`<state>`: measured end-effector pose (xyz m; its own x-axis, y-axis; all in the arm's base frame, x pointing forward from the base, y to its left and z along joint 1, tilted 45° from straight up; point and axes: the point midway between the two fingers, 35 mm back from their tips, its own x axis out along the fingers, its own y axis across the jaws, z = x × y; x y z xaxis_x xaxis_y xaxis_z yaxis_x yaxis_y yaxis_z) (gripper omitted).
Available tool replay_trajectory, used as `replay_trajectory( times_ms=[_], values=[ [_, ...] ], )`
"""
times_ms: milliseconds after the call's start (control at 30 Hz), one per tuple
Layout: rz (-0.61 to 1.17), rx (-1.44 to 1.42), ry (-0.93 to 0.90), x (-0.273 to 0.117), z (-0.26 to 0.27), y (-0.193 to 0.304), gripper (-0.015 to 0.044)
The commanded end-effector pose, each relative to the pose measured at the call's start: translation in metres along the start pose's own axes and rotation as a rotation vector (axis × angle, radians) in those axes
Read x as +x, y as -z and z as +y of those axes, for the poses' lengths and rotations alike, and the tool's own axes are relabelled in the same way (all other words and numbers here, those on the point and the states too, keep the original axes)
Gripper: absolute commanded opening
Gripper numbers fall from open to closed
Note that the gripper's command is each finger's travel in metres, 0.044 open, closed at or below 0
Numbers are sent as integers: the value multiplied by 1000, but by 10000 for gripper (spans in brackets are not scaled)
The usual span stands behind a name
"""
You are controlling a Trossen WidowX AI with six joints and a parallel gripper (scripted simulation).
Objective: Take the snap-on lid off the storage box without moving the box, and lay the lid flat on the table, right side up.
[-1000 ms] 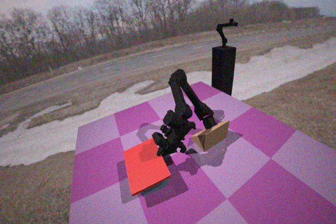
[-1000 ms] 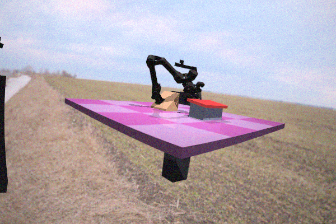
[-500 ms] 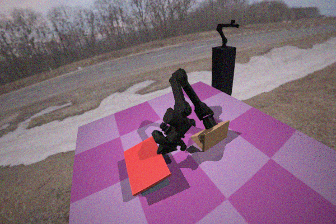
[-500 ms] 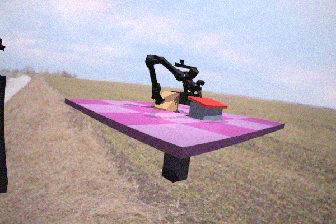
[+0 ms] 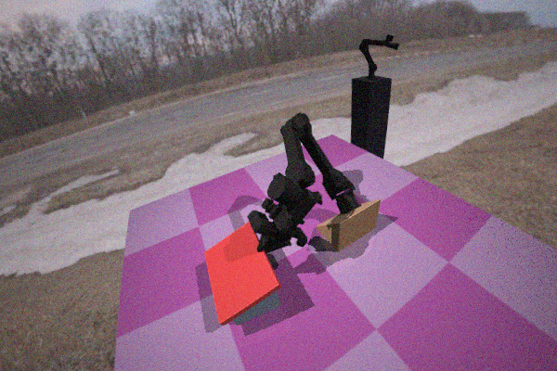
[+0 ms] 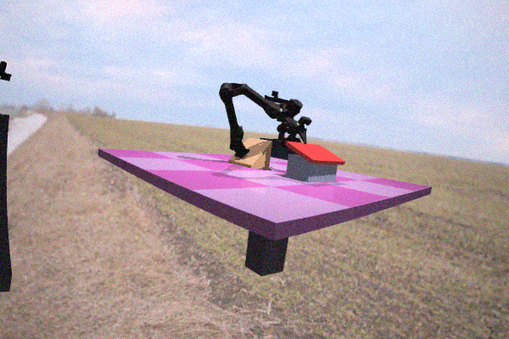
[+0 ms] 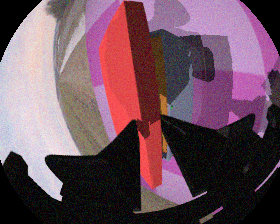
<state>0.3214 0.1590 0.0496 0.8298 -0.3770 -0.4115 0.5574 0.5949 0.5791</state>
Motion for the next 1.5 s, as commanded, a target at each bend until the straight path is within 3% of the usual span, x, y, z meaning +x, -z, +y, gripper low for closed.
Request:
replay_trajectory(
  times_ms=[0, 1467],
  values=[
    [1, 20, -16, -5, 13, -1, 0],
    [2, 20, -16, -35, 63, -2, 0]
  ],
)
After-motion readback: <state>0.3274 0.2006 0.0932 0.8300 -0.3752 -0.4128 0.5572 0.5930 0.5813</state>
